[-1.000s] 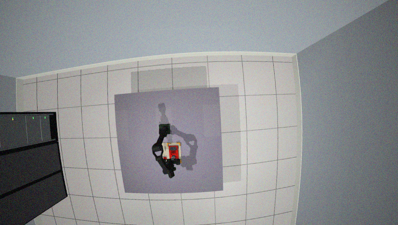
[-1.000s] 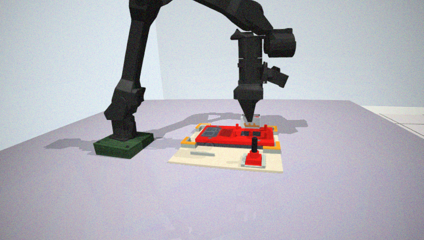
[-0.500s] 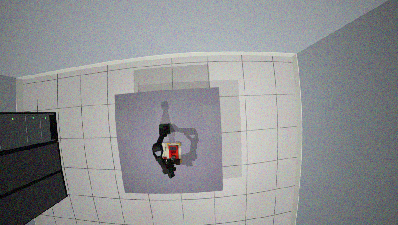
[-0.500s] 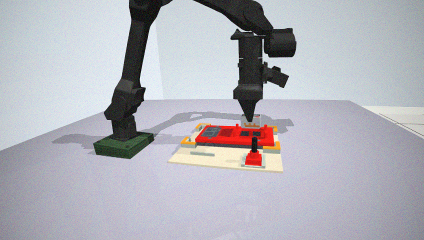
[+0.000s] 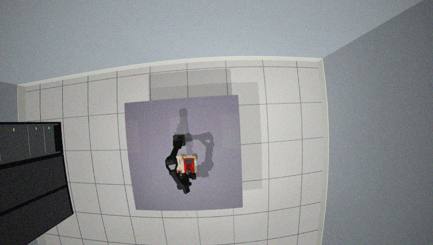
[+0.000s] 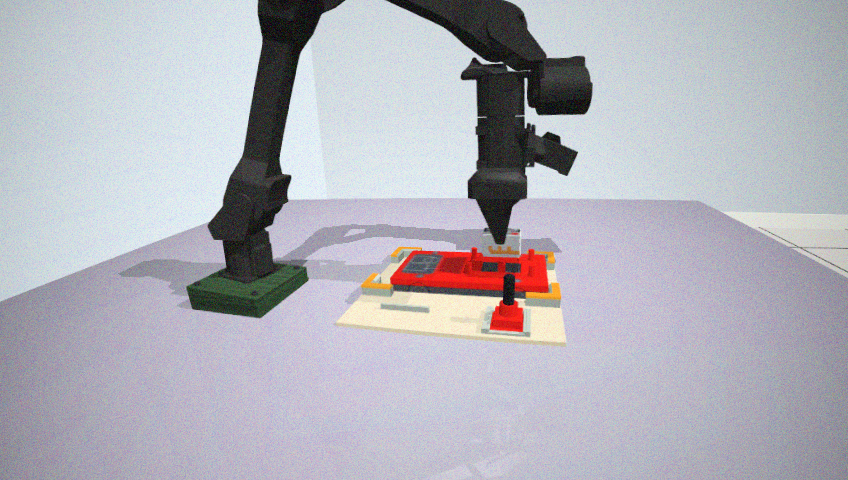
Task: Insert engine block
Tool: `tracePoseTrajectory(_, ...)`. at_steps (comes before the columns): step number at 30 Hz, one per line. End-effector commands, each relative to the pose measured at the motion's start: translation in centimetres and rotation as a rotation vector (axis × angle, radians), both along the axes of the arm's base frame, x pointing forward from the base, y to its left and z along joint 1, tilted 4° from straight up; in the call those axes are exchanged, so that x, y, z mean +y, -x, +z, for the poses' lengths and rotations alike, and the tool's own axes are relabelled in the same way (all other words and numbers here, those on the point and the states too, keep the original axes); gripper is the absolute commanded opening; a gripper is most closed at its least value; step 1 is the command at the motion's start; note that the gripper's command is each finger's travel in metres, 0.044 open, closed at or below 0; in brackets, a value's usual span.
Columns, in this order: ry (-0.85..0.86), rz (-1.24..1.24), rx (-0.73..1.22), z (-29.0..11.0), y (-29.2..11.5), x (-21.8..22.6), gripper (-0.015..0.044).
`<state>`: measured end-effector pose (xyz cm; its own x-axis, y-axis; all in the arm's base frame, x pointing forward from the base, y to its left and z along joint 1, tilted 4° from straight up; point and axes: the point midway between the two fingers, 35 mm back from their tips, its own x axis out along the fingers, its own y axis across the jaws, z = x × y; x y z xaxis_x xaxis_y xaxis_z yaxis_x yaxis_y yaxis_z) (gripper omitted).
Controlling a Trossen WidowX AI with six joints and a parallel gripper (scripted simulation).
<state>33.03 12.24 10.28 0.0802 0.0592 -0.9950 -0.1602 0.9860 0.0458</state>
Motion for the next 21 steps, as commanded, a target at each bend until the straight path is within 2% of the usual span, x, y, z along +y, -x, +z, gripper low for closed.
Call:
tracePoseTrajectory(1, 0.004, 0.012, -0.003, -0.13, -0.03, -0.04, 0.0158)
tracePoseTrajectory(21, 0.002, -0.016, -0.001, -0.66, -0.07, 0.00, 0.0158)
